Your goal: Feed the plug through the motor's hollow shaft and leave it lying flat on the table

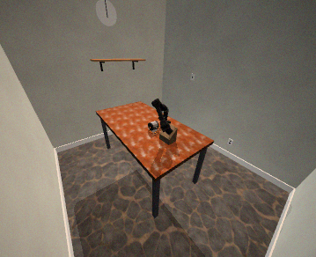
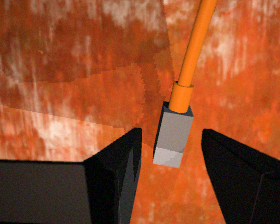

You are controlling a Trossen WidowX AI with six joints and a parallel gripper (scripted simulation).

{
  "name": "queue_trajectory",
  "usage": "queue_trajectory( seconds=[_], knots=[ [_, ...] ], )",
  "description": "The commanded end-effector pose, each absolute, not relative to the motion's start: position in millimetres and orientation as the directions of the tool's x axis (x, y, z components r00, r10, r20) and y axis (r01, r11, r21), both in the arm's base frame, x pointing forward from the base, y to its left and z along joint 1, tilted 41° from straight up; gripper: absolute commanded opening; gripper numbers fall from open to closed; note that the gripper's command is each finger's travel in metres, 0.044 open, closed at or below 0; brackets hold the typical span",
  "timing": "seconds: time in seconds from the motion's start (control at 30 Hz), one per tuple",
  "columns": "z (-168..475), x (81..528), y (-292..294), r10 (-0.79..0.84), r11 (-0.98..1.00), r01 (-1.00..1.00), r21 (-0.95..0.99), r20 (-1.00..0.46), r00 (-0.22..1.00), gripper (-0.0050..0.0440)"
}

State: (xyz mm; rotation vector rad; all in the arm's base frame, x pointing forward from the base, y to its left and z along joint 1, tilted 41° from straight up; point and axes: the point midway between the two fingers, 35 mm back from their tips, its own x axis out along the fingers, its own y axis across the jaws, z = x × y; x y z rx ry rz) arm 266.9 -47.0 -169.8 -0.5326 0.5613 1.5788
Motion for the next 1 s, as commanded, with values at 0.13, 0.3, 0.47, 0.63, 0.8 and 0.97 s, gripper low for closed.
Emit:
queue_trajectory(
  seconds=[0.13, 0.3, 0.47, 0.63, 0.8, 0.97],
  knots=[
    [-169.7, 266.9, -47.2, 0.767, -0.065, -0.997, 0.042, -0.636, -0.077, 0.0103],
    [-169.7, 266.9, -47.2, 0.767, -0.065, -0.997, 0.042, -0.636, -0.077, 0.0069],
    [-169.7, 266.9, -47.2, 0.767, -0.065, -0.997, 0.042, -0.636, -0.077, 0.0049],
    [-171.6, 263.8, -49.9, 0.767, -0.065, -0.997, 0.043, -0.636, -0.077, 0.0],
    [-177.9, 252.7, -58.8, 0.768, -0.064, -0.997, 0.045, -0.636, -0.078, 0.0],
    [-181.6, 245.7, -63.9, 0.769, -0.064, -0.997, 0.046, -0.634, -0.079, 0.0]
  ],
)
